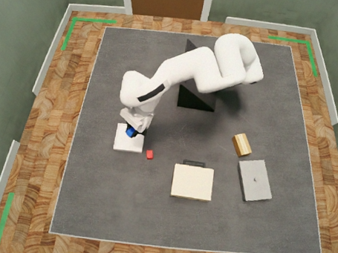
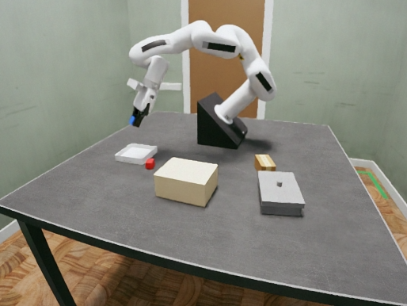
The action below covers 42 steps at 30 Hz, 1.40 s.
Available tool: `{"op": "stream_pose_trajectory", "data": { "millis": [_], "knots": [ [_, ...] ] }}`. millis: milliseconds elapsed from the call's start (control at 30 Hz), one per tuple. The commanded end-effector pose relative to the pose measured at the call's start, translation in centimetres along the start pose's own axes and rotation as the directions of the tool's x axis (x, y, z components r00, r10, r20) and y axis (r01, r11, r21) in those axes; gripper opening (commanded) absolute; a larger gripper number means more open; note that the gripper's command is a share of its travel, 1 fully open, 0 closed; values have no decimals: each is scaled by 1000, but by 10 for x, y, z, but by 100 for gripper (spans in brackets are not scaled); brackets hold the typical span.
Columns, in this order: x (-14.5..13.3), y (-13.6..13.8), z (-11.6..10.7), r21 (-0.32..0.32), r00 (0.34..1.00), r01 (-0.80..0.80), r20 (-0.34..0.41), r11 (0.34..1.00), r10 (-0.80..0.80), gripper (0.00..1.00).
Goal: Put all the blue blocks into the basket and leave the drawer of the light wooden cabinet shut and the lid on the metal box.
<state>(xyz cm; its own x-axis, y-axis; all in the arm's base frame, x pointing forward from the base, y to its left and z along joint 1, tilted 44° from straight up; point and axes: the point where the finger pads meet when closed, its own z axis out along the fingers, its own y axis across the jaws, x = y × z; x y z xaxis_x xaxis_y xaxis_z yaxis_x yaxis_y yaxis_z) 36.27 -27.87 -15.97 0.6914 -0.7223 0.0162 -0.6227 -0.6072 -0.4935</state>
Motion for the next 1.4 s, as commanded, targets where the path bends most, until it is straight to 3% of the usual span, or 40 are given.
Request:
{"op": "stream_pose_trajectory", "data": {
  "millis": [0,467,1367],
  "knots": [
    [4,-1,0,31,963,-87,257,996,76,0],
    [4,-1,0,39,868,-170,478,985,131,0],
    [4,-1,0,39,868,-170,478,985,131,0]
  ]
}}
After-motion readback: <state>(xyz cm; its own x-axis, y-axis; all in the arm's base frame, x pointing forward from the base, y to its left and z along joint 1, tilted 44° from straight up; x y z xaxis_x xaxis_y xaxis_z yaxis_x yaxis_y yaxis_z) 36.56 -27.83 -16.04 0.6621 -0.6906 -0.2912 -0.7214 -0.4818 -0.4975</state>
